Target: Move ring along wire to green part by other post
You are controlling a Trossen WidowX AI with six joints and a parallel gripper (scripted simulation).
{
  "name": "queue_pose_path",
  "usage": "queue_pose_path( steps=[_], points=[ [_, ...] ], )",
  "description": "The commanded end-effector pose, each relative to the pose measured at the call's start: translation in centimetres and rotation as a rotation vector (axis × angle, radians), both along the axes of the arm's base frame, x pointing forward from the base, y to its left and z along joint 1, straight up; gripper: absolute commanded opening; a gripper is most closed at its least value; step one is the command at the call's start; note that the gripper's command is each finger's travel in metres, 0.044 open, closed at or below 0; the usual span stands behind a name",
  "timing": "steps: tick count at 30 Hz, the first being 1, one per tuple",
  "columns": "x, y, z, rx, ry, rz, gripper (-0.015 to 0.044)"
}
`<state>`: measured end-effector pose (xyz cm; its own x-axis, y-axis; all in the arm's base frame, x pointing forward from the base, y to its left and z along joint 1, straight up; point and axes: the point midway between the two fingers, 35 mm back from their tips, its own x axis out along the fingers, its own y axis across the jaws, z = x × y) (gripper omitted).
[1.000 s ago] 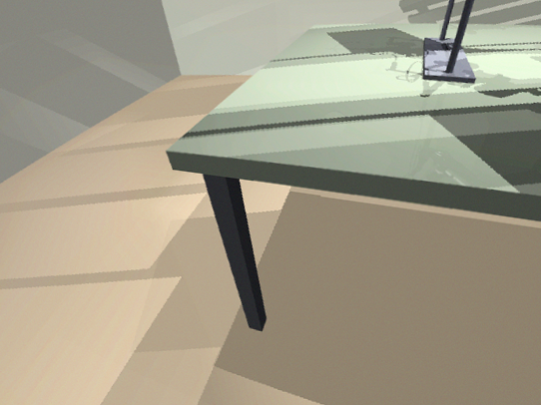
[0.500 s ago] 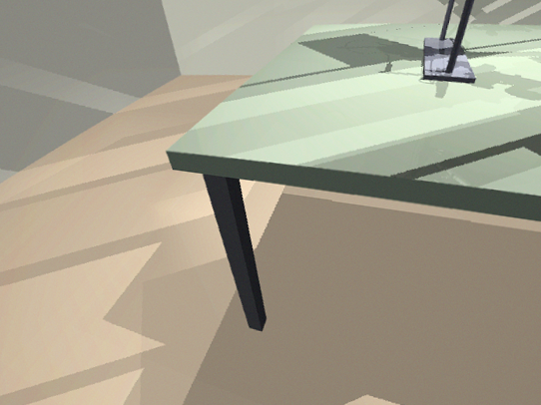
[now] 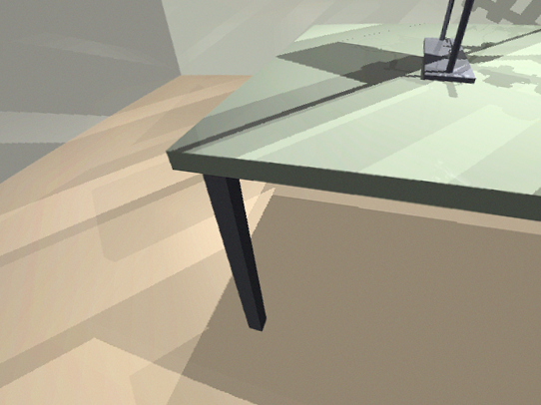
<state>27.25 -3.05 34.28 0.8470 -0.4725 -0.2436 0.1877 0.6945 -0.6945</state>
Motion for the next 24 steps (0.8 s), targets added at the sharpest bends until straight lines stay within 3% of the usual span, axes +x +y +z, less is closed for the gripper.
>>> queue_pose_path(
  steps=[1, 24],
  points=[
    [-0.1, -0.2, 0.1, -0.056, 0.005, -0.003, -0.015],
    [-0.1, -1.0, 1.1, -0.367, 0.033, -0.005, -0.015]
  ],
)
